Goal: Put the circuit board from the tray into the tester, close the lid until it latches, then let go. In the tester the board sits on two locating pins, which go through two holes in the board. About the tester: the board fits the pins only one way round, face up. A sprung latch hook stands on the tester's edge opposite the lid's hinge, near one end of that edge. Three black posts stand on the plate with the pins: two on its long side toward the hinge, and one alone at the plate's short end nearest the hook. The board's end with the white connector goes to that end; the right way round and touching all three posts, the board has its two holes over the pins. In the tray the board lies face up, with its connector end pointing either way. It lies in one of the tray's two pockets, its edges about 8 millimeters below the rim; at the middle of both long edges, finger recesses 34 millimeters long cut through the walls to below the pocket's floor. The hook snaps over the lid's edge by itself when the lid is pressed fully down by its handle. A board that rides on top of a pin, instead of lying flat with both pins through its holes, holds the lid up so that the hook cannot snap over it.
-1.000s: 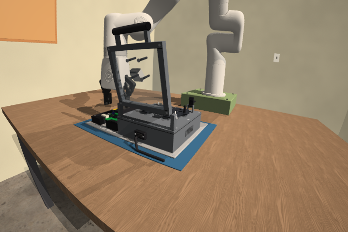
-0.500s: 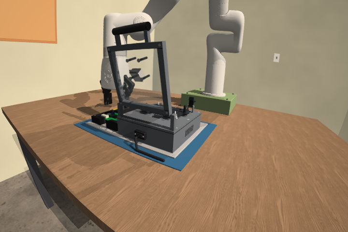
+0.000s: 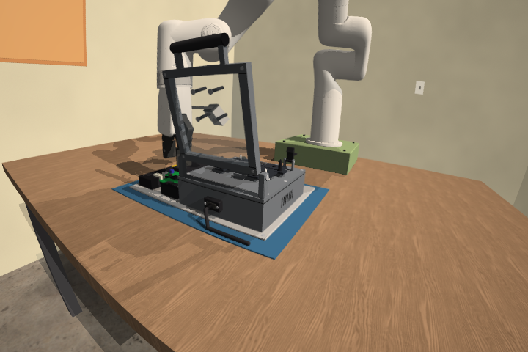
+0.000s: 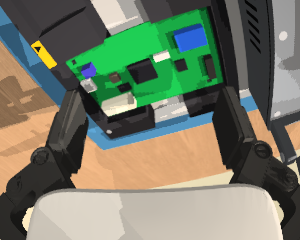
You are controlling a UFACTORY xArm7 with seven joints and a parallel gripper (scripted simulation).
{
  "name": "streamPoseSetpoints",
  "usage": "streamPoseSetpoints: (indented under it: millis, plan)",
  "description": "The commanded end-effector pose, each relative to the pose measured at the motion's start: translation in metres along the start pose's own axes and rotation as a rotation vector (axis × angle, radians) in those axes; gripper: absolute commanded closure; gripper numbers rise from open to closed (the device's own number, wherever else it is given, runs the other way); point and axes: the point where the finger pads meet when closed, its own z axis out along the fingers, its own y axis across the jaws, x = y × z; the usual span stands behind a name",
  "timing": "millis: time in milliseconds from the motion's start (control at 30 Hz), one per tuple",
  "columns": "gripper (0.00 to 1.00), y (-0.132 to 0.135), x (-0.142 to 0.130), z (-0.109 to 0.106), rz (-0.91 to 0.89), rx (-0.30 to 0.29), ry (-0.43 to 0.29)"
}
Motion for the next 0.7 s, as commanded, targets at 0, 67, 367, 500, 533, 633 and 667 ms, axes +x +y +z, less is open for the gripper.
streamPoseSetpoints:
  millis: [0, 67, 367, 500, 533, 633, 667]
  plan:
    - [0.00, -0.0002, -0.0015, -0.0015, 0.168, 0.009, 0.001]
    - [0.00, -0.0002, -0.0015, -0.0015, 0.217, 0.009, 0.000]
    - [0.00, -0.0002, -0.0015, -0.0015, 0.416, 0.009, -0.001]
    - [0.00, -0.0002, -0.0015, -0.0015, 0.522, 0.009, -0.001]
    - [0.00, -0.0002, -0.0015, -0.0015, 0.546, 0.009, -0.001]
    - [0.00, -0.0002, -0.0015, -0.0015, 0.620, 0.009, -0.001]
    - [0.00, -0.0002, -0.0015, -0.0015, 0.644, 0.009, -0.002]
